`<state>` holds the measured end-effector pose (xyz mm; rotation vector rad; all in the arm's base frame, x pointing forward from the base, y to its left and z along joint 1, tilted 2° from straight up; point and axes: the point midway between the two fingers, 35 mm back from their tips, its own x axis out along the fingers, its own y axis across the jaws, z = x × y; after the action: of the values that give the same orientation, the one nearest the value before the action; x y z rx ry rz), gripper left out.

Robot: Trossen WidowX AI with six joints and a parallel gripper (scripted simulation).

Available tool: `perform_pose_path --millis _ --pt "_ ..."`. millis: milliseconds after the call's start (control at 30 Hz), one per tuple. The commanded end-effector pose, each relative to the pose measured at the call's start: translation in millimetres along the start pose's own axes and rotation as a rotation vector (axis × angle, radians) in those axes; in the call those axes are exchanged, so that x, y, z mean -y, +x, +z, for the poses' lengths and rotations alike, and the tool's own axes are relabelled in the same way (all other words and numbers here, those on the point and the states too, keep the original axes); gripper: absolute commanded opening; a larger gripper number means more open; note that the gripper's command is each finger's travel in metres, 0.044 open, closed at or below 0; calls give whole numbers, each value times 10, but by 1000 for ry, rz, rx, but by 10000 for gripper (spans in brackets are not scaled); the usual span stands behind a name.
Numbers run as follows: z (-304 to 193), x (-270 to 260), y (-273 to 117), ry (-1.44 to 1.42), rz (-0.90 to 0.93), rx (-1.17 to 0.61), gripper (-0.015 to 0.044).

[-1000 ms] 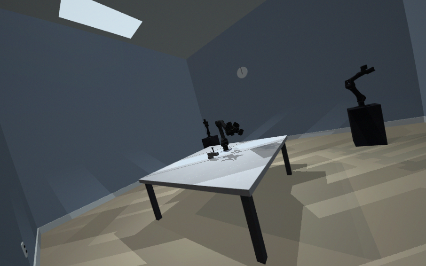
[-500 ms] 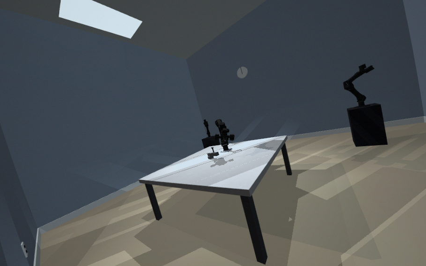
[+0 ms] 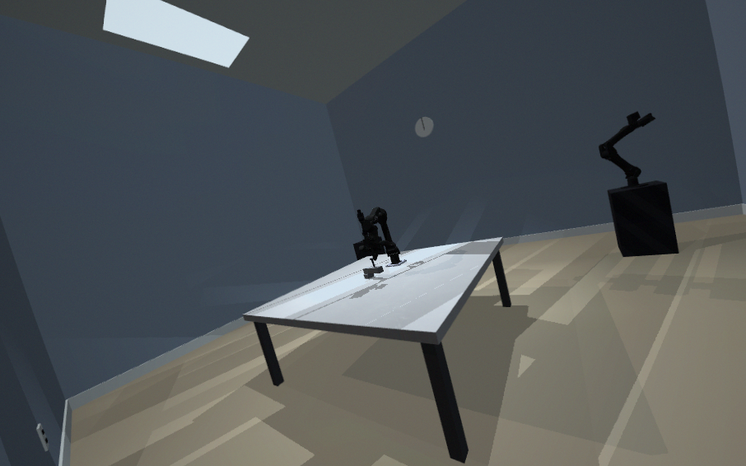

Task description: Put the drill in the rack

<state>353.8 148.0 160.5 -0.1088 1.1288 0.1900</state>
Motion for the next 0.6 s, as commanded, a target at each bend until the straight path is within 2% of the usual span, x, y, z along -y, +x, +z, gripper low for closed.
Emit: perform_pose_path --millis 0,100,567 --pt "-423 573 -311 362 -105 -329 0" --pt "-523 680 -424 444 -133 -398 0" --pt "-531 682 -385 440 -133 -392 0"
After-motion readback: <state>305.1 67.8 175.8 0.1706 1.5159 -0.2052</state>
